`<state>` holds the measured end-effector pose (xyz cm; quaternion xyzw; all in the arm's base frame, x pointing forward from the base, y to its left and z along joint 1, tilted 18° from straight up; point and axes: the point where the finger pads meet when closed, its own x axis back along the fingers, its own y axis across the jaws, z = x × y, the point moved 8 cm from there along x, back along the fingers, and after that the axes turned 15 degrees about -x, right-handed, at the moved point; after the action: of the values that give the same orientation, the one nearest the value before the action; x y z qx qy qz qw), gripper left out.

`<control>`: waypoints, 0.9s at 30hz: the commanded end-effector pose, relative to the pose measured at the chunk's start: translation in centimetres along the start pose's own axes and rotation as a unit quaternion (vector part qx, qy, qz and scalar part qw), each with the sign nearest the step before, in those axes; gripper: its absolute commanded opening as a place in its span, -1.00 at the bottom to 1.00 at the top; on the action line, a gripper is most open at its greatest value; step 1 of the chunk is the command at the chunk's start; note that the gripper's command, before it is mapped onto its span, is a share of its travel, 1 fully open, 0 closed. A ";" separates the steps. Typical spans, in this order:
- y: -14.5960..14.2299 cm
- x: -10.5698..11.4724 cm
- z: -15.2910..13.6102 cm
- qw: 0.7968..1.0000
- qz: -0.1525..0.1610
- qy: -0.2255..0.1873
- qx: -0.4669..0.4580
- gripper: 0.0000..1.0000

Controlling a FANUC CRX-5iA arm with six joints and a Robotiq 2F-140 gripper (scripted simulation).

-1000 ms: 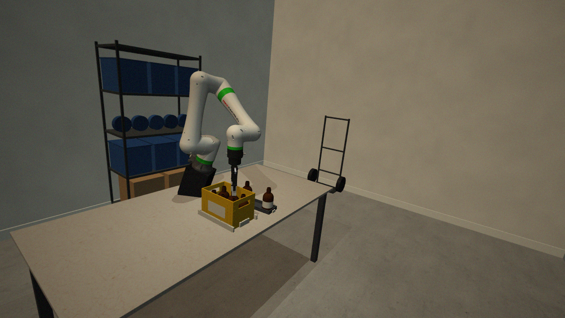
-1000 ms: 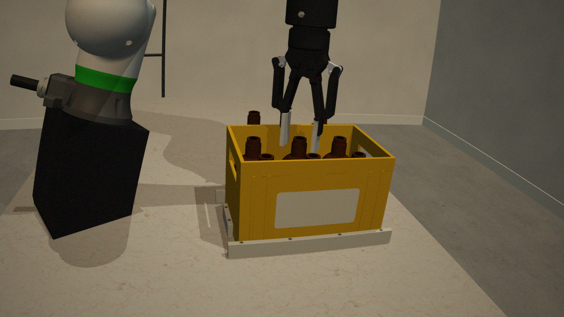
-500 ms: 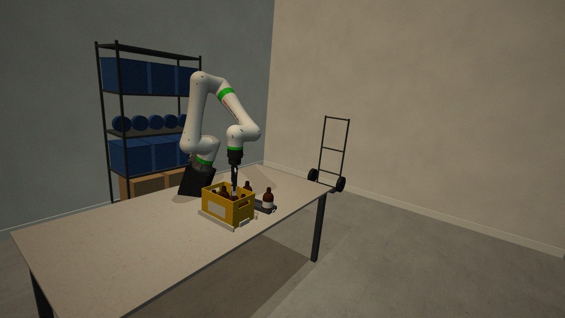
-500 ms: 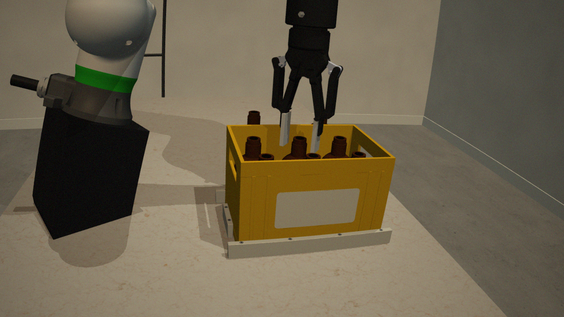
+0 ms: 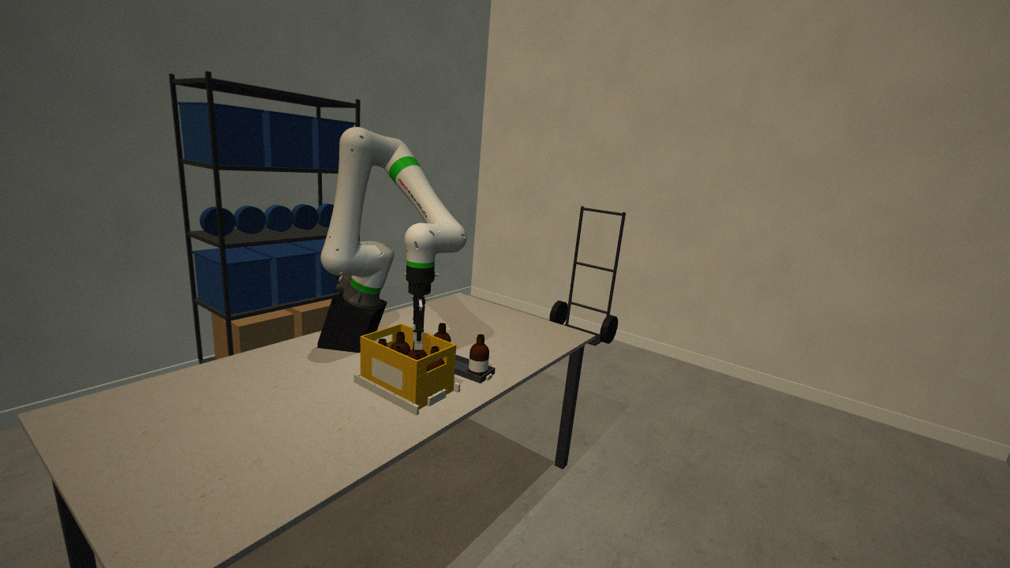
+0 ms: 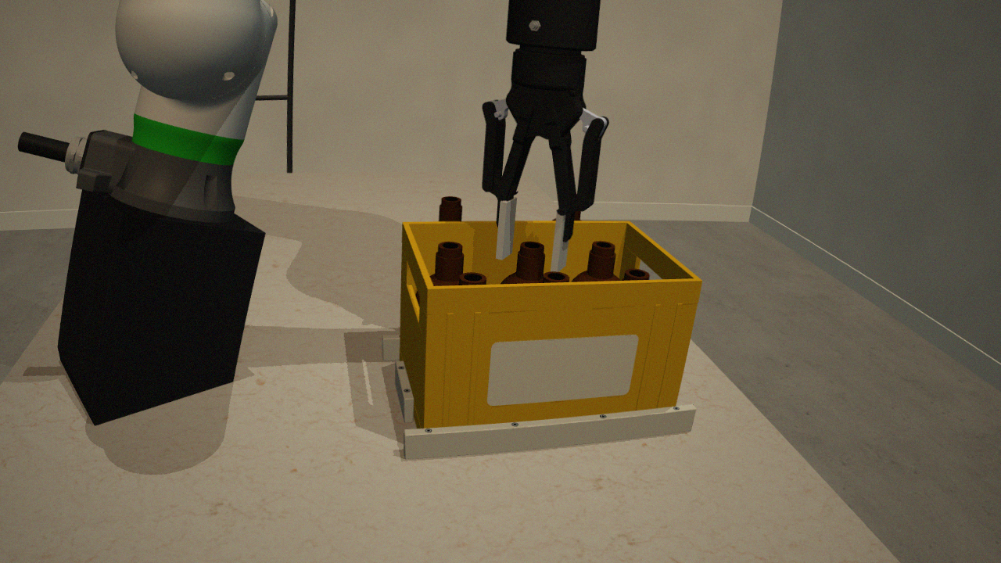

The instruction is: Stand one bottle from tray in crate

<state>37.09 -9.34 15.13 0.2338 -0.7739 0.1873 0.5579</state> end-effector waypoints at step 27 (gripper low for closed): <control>0.0 0.5 0.0 1.000 0.000 0.000 0.000 -0.24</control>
<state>37.00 -9.39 15.45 0.2338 -0.7739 0.1873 0.5579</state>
